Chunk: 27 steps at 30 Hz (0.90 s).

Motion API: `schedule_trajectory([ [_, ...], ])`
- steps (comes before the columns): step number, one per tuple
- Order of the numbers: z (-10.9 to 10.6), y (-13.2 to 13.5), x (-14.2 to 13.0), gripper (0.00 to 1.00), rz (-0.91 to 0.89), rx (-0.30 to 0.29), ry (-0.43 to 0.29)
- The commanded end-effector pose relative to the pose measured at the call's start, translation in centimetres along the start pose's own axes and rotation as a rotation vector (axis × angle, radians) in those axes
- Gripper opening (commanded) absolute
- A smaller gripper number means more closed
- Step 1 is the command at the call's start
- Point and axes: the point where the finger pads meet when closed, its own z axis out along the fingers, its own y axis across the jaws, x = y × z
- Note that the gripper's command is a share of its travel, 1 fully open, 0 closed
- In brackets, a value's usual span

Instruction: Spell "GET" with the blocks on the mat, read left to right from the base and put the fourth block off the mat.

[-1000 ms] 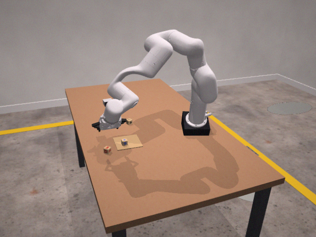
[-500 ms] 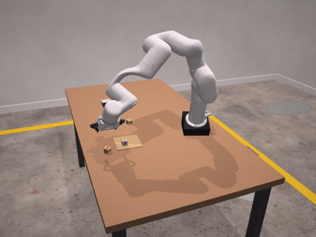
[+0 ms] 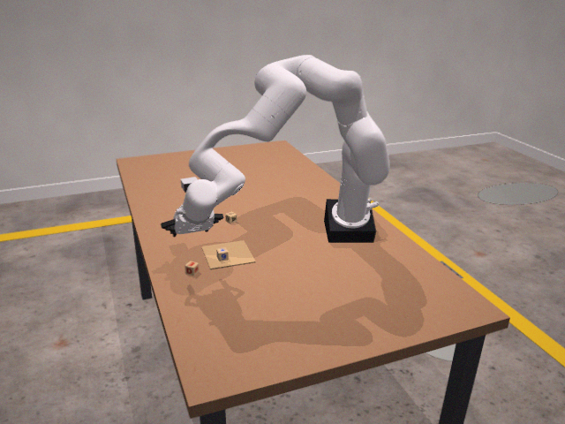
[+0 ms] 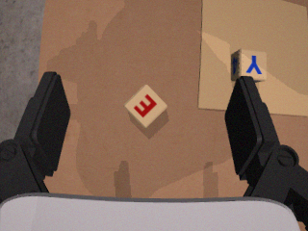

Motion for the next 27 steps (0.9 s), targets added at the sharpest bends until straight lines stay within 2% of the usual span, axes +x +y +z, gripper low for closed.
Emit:
schedule_trajectory([
  [1,-0.13,-0.14,0.13,1.0,0.003,0.003,0.0],
  [27,0.0,0.39,0.34,1.0,0.003,0.004,0.0],
])
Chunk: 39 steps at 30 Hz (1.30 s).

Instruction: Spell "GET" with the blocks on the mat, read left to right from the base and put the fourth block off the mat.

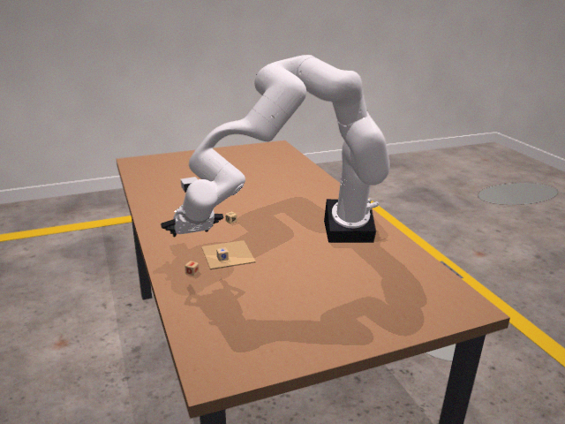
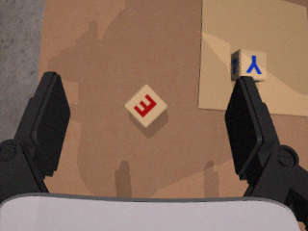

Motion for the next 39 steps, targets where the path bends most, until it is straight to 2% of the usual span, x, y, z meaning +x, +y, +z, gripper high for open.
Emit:
schedule_trajectory([
  [1,0.2,1.4,0.7,1.0,0.002,0.005,0.001],
  [3,1.1,4.7,1.8,1.0,0.0,0.006,0.002],
  [6,1.1,4.7,1.8,1.0,0.0,0.006,0.002],
  [7,1.7,6.6,2.4,1.0,0.001,0.005,0.002],
  [11,1.7,6.6,2.4,1.0,0.001,0.005,0.002],
  [13,2.6,9.4,3.1,1.0,0.004,0.002,0.001],
  [15,2.8,10.0,3.3,1.0,0.005,0.001,0.0],
  [39,2.8,10.1,3.3,1.0,0.005,0.001,0.0],
])
